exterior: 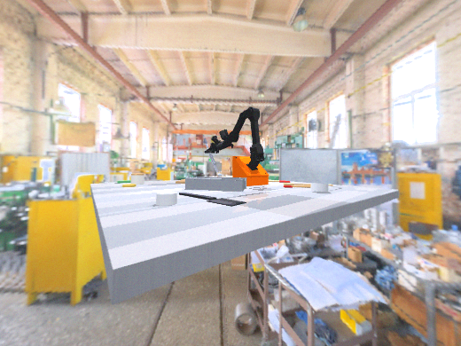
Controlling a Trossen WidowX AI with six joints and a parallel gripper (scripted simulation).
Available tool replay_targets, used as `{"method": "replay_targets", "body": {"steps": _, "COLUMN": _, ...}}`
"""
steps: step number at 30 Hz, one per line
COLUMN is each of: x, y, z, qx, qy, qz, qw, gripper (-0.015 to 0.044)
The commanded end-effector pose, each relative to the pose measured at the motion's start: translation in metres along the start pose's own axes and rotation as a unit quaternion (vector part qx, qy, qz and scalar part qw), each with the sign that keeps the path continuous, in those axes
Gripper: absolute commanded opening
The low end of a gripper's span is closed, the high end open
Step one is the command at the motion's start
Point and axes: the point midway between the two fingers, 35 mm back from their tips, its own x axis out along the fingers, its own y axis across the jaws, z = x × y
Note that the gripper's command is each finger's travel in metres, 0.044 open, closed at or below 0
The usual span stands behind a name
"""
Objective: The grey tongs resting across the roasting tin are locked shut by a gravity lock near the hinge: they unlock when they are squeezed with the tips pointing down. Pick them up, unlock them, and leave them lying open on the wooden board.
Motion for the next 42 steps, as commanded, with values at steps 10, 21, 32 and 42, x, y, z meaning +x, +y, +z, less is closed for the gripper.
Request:
{"method": "replay_targets", "body": {"steps": 10, "x": 0.025, "y": -0.016, "z": 0.002, "qx": 0.007, "qy": 0.071, "qz": -0.013, "qw": 0.997, "gripper": -0.0150}}
{"method": "replay_targets", "body": {"steps": 21, "x": 0.042, "y": -0.023, "z": -0.003, "qx": 0.014, "qy": 0.143, "qz": -0.019, "qw": 0.989, "gripper": -0.0150}}
{"method": "replay_targets", "body": {"steps": 32, "x": 0.054, "y": -0.026, "z": -0.009, "qx": 0.017, "qy": 0.217, "qz": -0.023, "qw": 0.976, "gripper": -0.0150}}
{"method": "replay_targets", "body": {"steps": 42, "x": 0.061, "y": -0.025, "z": -0.015, "qx": 0.016, "qy": 0.285, "qz": -0.024, "qw": 0.958, "gripper": -0.0150}}
